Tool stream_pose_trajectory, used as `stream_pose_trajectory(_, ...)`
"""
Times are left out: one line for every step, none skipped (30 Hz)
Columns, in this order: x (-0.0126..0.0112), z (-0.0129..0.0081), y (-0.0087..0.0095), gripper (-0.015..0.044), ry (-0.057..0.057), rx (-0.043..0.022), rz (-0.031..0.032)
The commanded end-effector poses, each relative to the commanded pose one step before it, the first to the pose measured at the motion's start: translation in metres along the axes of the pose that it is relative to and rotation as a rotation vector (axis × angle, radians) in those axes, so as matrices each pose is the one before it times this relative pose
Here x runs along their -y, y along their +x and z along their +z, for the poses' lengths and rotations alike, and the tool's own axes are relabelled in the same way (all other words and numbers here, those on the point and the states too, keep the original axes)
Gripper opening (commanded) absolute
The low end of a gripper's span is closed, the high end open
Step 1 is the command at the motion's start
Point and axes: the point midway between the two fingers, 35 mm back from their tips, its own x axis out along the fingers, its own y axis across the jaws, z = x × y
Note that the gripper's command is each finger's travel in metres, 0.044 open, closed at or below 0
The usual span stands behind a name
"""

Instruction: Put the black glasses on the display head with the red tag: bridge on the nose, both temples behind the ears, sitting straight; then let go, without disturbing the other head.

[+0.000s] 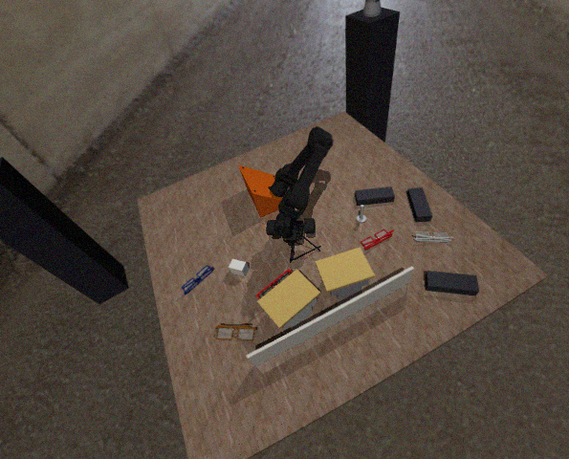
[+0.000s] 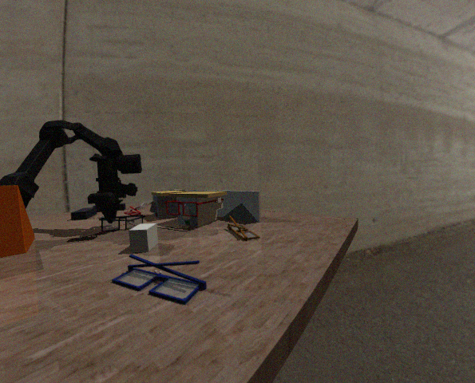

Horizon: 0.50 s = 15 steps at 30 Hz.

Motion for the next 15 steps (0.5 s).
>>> stream_pose_trajectory(0.00053,-0.00355,0.00805,0.012,0.0082,-0.00988,0.0052)
stream_pose_trajectory(0.00008,-0.00009,0.00074,0.012,0.0,-0.00005,0.00007)
stream_pose_trajectory(0.00003,-0.00003,0.00025,0.012,0.0,-0.00002,0.00002)
stream_pose_trajectory(0.0,0.0,0.0,0.012,0.0,0.0,0.0)
stream_pose_trajectory(0.0,0.0,0.0,0.012,0.0,0.0,0.0)
stream_pose_trajectory(0.0,0.0,0.0,0.012,0.0,0.0,0.0)
stream_pose_trajectory(-0.00014,0.0,0.0,0.012,0.0,0.0,0.00001)
stream_pose_trajectory(-0.00025,0.0,0.0,0.012,0.0,0.0,0.00001)
stream_pose_trajectory(-0.00038,0.0,0.0,0.012,0.0,-0.00001,0.00002)
stream_pose_trajectory(-0.00051,0.0,0.0,0.012,0.0,-0.00001,0.00003)
stream_pose_trajectory(-0.00057,0.0,0.0,0.012,0.0,-0.00001,0.00003)
stream_pose_trajectory(-0.00064,-0.00001,0.0,0.012,0.0,-0.00001,0.00004)
stream_pose_trajectory(-0.00072,-0.00001,0.0,0.012,0.0,-0.00002,0.00004)
stream_pose_trajectory(-0.0008,-0.00001,0.0,0.012,0.0,-0.00002,0.00005)
stream_pose_trajectory(-0.00083,-0.00002,0.0,0.012,0.0,-0.00003,0.00006)
